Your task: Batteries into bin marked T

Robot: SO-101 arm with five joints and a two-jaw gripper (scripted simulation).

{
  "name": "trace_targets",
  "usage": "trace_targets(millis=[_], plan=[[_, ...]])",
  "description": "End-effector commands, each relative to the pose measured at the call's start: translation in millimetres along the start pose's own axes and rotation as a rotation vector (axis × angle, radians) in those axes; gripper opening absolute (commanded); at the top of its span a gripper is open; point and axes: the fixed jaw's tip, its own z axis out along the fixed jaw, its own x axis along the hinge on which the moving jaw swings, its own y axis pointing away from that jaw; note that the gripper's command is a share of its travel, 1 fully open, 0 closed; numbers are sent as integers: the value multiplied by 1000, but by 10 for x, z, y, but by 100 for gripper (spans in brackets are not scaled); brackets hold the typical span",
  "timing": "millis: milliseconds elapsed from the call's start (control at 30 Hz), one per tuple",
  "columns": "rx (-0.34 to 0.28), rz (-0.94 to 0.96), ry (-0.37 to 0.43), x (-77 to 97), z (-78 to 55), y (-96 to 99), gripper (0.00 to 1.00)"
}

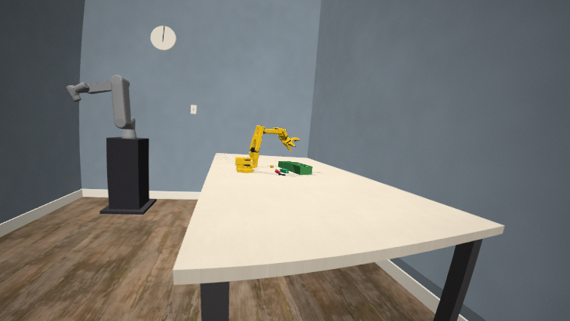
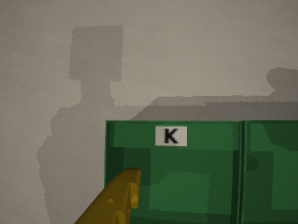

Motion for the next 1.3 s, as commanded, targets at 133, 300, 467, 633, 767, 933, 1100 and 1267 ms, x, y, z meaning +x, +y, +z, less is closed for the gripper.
trace_targets(millis=[133, 300, 467, 633, 767, 933, 1100, 1267], plan=[[-49, 2, -121, -217, -266, 103, 100], [-50, 2, -123, -220, -271, 104, 100], [-44, 15, -116, -212, -266, 82, 99], [-10, 87, -77, -169, -243, -39, 95], [44, 201, -20, -95, -218, -225, 87], [100, 318, 35, -11, -205, -405, 80], [216, 552, 134, 176, -216, -734, 66], [341, 795, 225, 391, -273, -1031, 52]])
